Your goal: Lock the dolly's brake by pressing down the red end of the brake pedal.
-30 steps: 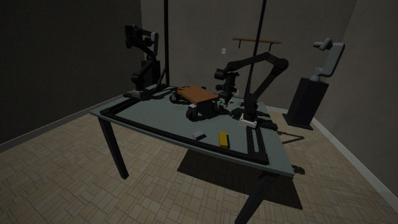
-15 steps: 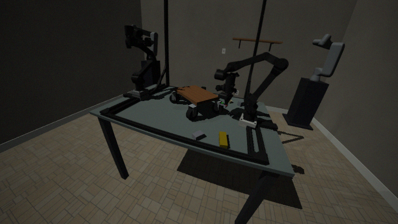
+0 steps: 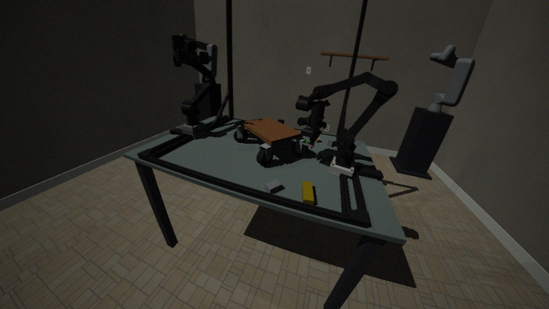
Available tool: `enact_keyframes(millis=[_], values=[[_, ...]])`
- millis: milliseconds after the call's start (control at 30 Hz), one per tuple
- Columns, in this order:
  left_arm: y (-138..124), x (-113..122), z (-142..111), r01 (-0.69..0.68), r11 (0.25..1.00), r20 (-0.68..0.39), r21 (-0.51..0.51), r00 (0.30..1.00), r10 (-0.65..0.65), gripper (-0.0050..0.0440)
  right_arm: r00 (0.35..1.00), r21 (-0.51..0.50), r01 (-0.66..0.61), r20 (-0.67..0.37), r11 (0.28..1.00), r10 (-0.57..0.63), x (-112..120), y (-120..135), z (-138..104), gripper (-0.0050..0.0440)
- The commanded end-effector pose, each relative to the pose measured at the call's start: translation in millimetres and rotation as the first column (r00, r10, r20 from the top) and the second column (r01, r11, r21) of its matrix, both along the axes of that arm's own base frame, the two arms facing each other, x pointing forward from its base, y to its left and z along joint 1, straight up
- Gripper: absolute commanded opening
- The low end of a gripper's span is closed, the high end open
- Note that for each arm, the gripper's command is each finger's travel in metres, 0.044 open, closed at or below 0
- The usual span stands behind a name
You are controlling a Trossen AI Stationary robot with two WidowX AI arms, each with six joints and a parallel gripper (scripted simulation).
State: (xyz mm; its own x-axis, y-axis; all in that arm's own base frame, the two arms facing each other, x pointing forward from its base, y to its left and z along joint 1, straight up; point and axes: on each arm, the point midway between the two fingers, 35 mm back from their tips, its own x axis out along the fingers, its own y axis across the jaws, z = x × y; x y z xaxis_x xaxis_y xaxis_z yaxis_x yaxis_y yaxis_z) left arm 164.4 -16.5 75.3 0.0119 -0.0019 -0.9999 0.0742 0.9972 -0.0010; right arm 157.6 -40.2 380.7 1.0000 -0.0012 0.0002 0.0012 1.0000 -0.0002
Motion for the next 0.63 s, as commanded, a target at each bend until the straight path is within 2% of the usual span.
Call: enact_keyframes(millis=[0,167,300,367,400,600], values=[[0,-2,-6,0.005,1.0,-0.012,0.002,1.0,-0.005,0.0,1.0,0.0,-0.001,0.0,1.0,0.001,0,0,0,0.044],[0,-1,2,0.005,1.0,-0.012,0.002,1.0,-0.005,0.0,1.0,0.0,-0.001,0.0,1.0,0.001,0,0,0,0.044],[0,-1,50,0.005,1.0,-0.012,0.002,1.0,-0.005,0.0,1.0,0.0,-0.001,0.0,1.0,0.001,0,0,0,0.044],[0,-3,66,0.005,1.0,-0.012,0.002,1.0,-0.005,0.0,1.0,0.0,-0.001,0.0,1.0,0.001,0,0,0,0.044],[0,-4,38,0.0,1.0,-0.038,0.004,0.999,0.0,0.0,1.0,0.0,-0.001,0.0,1.0,0.001,0,0,0,0.044],[0,-4,38,0.0,1.0,-0.038,0.004,0.999,0.0,0.0,1.0,0.0,-0.001,0.0,1.0,0.001,0,0,0,0.044]])
